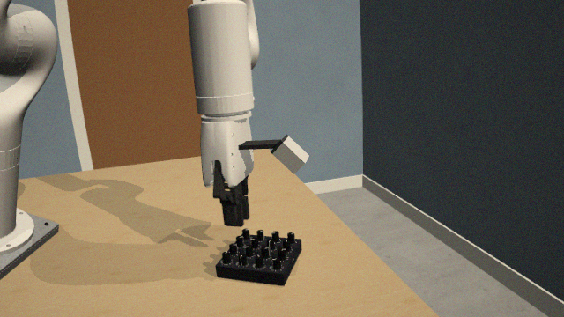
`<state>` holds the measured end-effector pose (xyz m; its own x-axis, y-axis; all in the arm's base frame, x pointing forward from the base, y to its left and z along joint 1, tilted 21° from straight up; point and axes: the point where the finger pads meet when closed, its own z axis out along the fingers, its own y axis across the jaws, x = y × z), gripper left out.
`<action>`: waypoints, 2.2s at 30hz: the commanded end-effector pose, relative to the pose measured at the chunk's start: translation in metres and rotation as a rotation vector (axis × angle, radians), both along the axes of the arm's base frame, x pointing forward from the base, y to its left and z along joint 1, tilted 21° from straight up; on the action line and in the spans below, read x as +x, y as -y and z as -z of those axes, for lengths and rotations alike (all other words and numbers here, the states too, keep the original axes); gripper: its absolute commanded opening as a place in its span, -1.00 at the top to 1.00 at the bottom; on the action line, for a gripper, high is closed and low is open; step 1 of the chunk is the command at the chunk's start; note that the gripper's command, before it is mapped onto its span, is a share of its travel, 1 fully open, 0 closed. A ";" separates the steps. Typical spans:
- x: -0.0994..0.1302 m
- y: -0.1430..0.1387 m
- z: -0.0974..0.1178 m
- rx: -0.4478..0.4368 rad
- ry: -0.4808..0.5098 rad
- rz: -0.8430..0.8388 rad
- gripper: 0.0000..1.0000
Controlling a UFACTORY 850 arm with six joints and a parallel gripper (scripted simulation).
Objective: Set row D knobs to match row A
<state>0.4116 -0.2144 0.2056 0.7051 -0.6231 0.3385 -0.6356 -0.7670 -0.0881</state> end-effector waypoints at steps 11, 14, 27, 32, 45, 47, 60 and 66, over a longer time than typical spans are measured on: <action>0.000 0.000 -0.003 0.117 0.059 0.342 0.61; -0.001 0.000 -0.004 0.153 0.076 0.446 0.61; -0.001 -0.001 -0.006 0.273 0.133 0.801 0.61; -0.002 -0.001 -0.007 0.313 0.153 0.921 0.61; -0.002 -0.001 -0.009 0.424 0.206 1.248 0.61; -0.003 -0.001 -0.010 0.450 0.218 1.326 0.61; -0.003 -0.001 -0.012 0.561 0.271 1.654 0.61; -0.004 -0.002 -0.013 0.608 0.293 1.793 0.61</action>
